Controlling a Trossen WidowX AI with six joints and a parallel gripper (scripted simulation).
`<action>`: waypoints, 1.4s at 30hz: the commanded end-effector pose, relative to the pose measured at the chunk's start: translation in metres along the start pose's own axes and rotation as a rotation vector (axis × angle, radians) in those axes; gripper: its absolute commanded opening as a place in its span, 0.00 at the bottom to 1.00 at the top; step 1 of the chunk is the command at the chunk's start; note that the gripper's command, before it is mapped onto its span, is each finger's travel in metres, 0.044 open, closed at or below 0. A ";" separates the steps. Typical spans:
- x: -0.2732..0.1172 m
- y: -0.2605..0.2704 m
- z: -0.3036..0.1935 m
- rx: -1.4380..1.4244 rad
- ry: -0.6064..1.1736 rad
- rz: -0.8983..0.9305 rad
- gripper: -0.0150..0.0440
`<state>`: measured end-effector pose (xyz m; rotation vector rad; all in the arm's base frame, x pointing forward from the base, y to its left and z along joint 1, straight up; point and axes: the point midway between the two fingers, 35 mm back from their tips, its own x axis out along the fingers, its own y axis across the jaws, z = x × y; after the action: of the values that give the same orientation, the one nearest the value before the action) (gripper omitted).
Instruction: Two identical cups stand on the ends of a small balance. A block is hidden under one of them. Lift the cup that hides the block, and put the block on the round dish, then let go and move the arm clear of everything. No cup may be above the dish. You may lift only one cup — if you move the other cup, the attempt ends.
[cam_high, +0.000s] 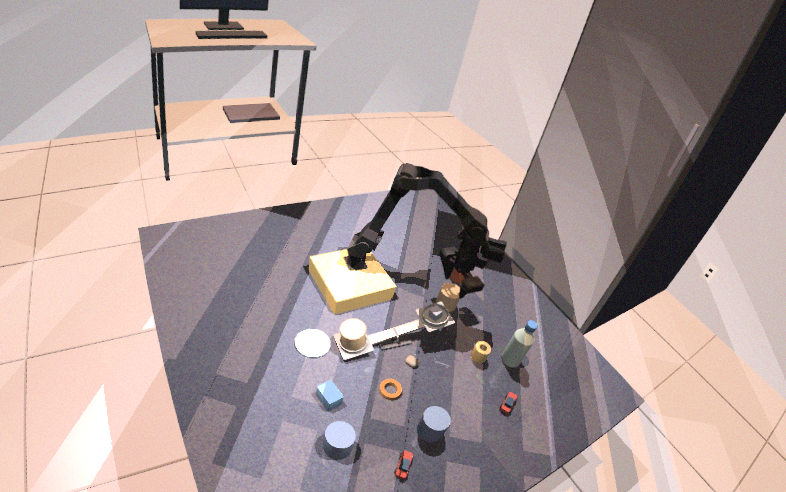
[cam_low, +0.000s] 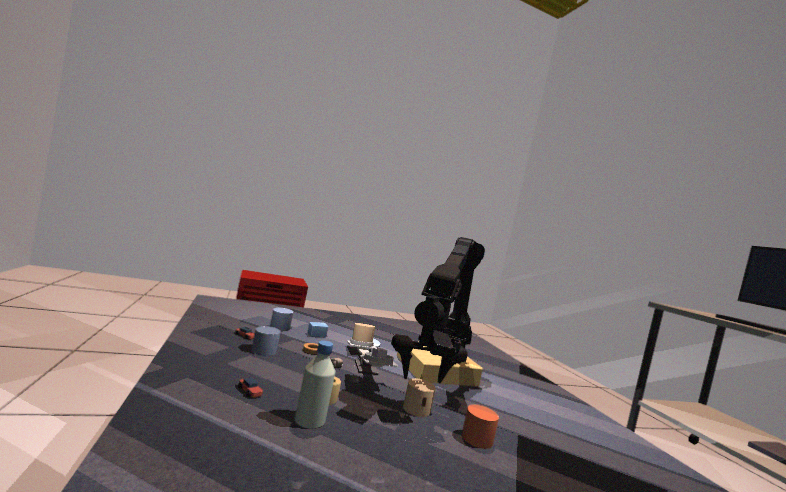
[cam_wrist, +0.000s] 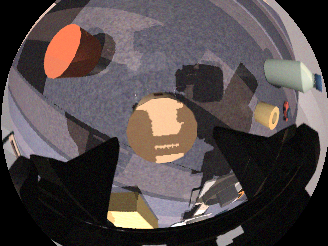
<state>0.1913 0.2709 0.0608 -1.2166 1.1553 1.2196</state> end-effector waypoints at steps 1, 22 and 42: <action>-0.005 0.002 -0.001 0.003 0.004 0.007 1.00; -0.020 -0.023 -0.024 0.572 -0.007 0.002 0.69; -0.034 -0.051 -0.050 1.264 -0.017 -0.005 0.69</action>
<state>0.2383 0.2241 0.0903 -0.3056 1.5034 0.3466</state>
